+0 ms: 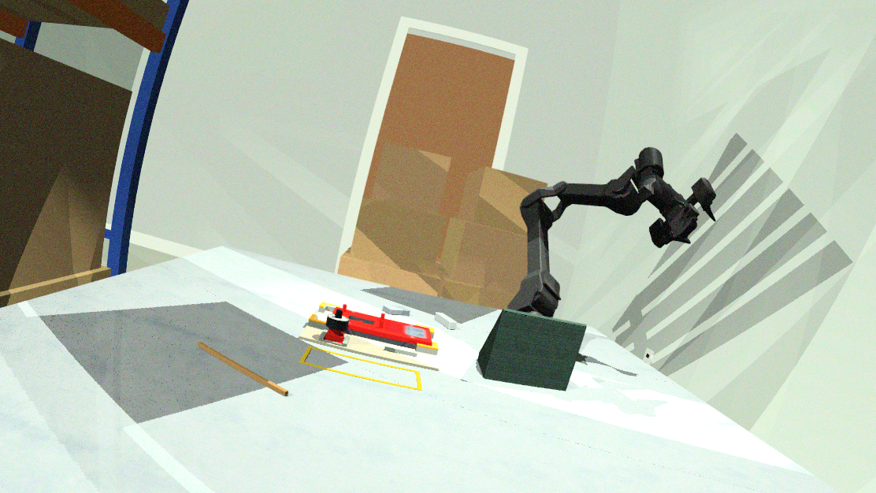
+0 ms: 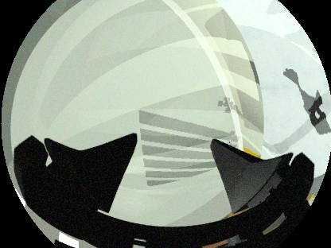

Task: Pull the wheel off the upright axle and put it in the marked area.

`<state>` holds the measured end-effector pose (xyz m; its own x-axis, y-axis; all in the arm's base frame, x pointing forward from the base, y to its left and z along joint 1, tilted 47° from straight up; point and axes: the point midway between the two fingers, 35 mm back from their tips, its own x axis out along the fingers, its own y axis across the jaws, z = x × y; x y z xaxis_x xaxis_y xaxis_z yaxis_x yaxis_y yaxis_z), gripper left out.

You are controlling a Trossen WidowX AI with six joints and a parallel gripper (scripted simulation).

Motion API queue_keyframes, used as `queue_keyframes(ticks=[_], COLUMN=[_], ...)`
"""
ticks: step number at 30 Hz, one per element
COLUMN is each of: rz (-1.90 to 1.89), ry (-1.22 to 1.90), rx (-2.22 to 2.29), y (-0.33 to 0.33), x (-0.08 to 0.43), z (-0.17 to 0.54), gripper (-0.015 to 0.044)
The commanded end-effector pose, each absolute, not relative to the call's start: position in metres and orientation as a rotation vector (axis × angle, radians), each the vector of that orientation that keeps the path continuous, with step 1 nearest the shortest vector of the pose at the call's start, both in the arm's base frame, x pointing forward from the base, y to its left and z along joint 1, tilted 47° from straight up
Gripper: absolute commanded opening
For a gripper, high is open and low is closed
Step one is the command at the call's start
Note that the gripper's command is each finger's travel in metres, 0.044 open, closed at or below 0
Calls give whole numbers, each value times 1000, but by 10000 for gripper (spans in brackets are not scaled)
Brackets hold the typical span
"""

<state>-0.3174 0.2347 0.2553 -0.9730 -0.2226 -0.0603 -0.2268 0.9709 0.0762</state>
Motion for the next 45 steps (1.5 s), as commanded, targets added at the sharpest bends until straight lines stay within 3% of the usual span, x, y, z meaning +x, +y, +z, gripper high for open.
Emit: queue_keyframes(ticks=[1,4,20,27,36,45], rz=[125,105,174,165,60,-106], ry=[3067,3038,2645,2300,1903,1583], rx=[-333,-115,597,792,884,730], y=[237,269,400,444,451,403], x=[-317,-306,-187,-91,47,168], z=[254,240,174,130,87,46], gripper=[374,300,300,300,300,300])
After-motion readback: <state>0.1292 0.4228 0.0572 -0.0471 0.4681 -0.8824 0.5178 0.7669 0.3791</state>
